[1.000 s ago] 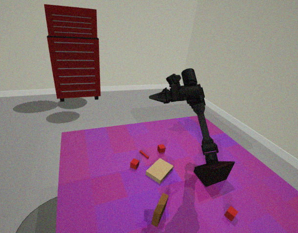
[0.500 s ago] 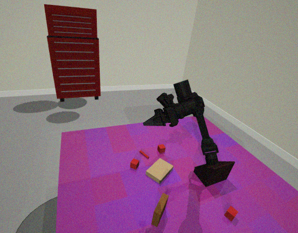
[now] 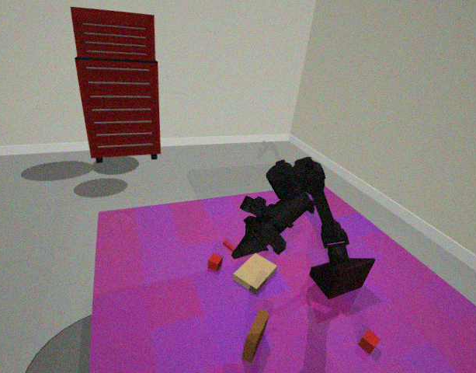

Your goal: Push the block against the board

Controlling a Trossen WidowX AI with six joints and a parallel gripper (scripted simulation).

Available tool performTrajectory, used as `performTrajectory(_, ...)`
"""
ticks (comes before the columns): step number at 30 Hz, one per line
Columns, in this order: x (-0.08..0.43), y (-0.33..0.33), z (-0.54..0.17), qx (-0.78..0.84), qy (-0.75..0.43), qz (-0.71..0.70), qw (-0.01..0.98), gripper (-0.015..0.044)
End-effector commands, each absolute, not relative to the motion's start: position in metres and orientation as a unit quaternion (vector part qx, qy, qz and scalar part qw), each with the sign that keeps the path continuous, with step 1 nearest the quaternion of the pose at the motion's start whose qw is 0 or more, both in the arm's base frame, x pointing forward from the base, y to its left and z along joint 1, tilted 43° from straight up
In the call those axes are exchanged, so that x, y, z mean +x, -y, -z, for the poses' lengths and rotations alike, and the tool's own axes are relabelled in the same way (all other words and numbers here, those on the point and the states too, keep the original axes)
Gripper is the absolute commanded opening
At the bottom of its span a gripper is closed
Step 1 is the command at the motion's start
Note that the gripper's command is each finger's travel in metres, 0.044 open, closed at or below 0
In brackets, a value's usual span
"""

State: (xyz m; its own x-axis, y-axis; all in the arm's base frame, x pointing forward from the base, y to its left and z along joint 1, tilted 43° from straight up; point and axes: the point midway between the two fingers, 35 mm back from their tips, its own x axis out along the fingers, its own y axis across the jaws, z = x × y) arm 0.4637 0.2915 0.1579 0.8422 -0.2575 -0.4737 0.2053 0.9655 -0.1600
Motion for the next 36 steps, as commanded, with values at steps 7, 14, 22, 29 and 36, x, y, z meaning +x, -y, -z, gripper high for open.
performTrajectory(7, 0.458, -0.277, -0.083, -0.014, -0.358, 0.185, 0.915, 0.0000)
performTrajectory(14, 0.444, -0.259, -0.038, 0.008, -0.418, 0.253, 0.872, 0.0000)
performTrajectory(22, 0.420, -0.235, 0.004, 0.026, -0.467, 0.350, 0.812, 0.0000)
performTrajectory(29, 0.394, -0.212, 0.030, 0.032, -0.487, 0.447, 0.750, 0.0000)
performTrajectory(36, 0.384, -0.203, 0.037, 0.032, -0.489, 0.483, 0.726, 0.0000)
